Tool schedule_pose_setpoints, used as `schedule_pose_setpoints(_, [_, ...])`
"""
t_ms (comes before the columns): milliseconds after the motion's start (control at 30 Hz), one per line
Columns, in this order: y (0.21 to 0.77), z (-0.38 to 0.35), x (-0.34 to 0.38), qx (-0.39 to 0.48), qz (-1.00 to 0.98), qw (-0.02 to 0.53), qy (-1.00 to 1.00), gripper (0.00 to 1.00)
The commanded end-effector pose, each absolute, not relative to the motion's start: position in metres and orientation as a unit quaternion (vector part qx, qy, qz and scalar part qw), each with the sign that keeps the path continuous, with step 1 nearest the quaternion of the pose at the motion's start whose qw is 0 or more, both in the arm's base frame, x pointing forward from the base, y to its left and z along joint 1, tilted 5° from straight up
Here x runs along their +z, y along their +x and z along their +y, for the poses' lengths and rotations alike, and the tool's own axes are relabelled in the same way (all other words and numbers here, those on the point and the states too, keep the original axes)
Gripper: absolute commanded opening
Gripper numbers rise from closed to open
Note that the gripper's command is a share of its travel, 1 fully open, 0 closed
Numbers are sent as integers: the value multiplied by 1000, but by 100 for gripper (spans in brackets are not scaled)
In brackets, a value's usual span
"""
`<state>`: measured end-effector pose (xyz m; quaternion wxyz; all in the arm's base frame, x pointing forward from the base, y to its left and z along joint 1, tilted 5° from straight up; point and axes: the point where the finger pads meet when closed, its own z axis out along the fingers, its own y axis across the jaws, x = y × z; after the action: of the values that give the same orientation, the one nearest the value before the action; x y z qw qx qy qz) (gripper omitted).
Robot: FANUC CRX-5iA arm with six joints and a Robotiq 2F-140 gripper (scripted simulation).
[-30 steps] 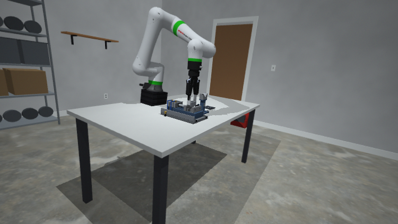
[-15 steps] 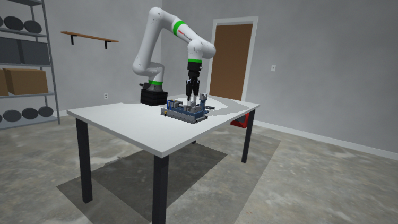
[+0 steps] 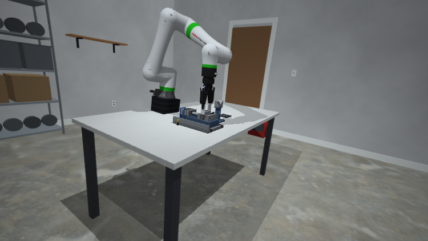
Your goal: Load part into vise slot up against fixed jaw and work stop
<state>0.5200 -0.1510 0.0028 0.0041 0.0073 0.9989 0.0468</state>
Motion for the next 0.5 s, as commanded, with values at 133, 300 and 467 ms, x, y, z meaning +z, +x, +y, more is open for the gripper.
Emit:
schedule_pose_setpoints(133, [520,-151,1,47,999,4,7,0])
schedule_pose_setpoints(300, [520,-151,-1,47,999,4,7,0])
schedule_pose_setpoints(467, [520,-151,-2,47,999,4,7,0])
